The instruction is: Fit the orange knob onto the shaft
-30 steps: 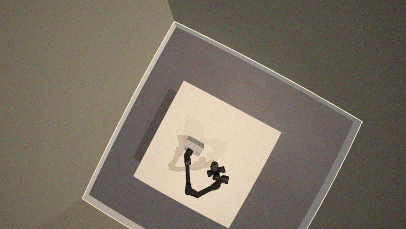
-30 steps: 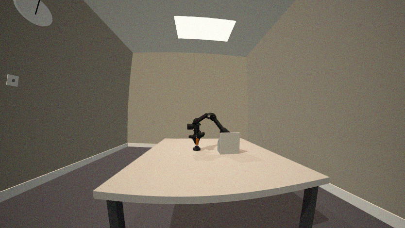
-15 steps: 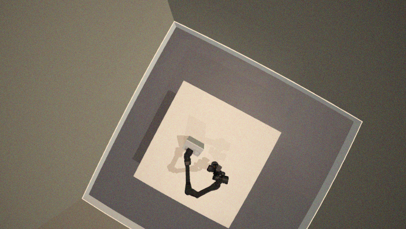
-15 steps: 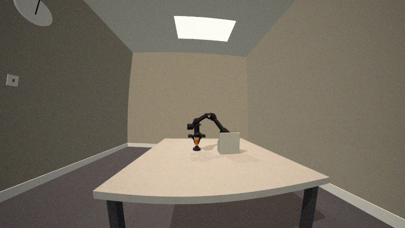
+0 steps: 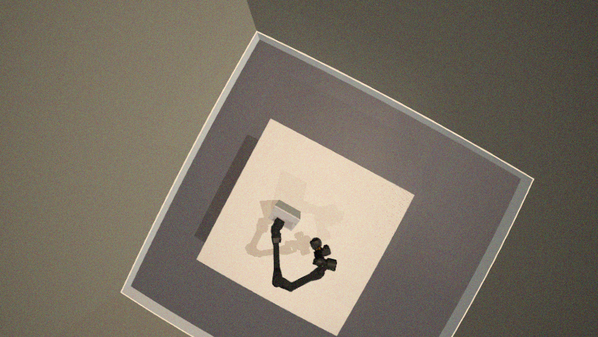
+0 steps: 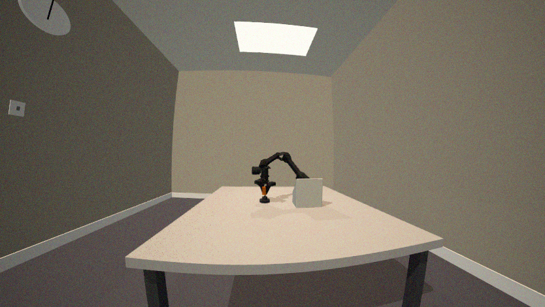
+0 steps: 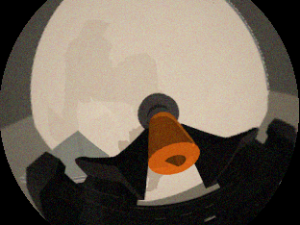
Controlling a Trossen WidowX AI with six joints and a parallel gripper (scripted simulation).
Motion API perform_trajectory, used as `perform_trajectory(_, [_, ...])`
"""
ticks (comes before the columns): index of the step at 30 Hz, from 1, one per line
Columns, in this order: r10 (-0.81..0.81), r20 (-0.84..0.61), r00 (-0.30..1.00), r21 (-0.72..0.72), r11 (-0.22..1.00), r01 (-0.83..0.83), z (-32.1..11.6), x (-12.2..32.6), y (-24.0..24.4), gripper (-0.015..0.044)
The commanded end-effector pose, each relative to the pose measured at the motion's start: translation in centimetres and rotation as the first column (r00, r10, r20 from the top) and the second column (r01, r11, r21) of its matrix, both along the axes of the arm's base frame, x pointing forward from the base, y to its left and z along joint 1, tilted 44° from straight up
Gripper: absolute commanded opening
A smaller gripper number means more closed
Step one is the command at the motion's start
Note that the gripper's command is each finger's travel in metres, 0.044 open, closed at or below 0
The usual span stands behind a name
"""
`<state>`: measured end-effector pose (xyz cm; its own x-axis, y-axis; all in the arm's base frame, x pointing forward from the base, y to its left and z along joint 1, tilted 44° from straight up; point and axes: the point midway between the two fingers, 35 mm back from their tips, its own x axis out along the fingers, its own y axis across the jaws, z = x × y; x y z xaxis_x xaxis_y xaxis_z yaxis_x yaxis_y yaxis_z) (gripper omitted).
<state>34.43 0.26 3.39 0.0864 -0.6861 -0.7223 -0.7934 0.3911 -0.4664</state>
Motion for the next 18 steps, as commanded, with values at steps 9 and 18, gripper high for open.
perform_trajectory(9, [-0.672, 0.579, 0.461, 0.35, 0.716, 0.605, 0.08, -0.43, 0.53, 0.0])
perform_trajectory(18, [-0.673, 0.579, 0.461, 0.35, 0.715, 0.605, -0.12, -0.4, 0.75, 0.0])
